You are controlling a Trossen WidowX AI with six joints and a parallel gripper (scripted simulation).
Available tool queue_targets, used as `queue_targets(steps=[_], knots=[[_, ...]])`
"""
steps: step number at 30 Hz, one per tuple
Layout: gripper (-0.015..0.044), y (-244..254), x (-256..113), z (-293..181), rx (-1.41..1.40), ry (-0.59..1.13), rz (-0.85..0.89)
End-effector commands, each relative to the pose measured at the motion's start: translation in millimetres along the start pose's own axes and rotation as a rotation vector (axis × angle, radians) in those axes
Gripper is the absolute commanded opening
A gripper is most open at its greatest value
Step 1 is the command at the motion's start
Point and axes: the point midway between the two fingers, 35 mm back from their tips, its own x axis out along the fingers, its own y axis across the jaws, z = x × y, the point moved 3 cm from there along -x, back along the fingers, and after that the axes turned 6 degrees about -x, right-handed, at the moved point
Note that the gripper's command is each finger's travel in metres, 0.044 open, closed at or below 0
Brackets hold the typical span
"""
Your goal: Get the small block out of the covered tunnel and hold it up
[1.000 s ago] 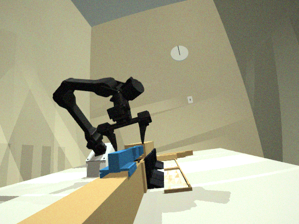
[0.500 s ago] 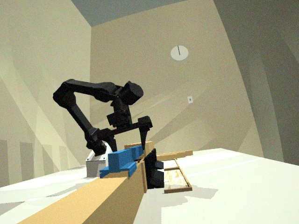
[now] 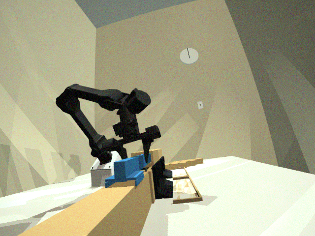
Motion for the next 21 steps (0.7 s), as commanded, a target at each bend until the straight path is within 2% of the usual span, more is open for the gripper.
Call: queue_targets(steps=[1,6,8,9,21], knots=[[0.0177,0,-1,1,0.003,-0.001,0.0],[0.0046,0,-1,1,0.003,-0.001,0.0],[0.0033,0,-1,1,0.003,-0.001,0.0],[0.0007,0,-1,0,0.003,-0.001,0.0],[0.0,5,-3,-34,0.0,0.008,0.001]])
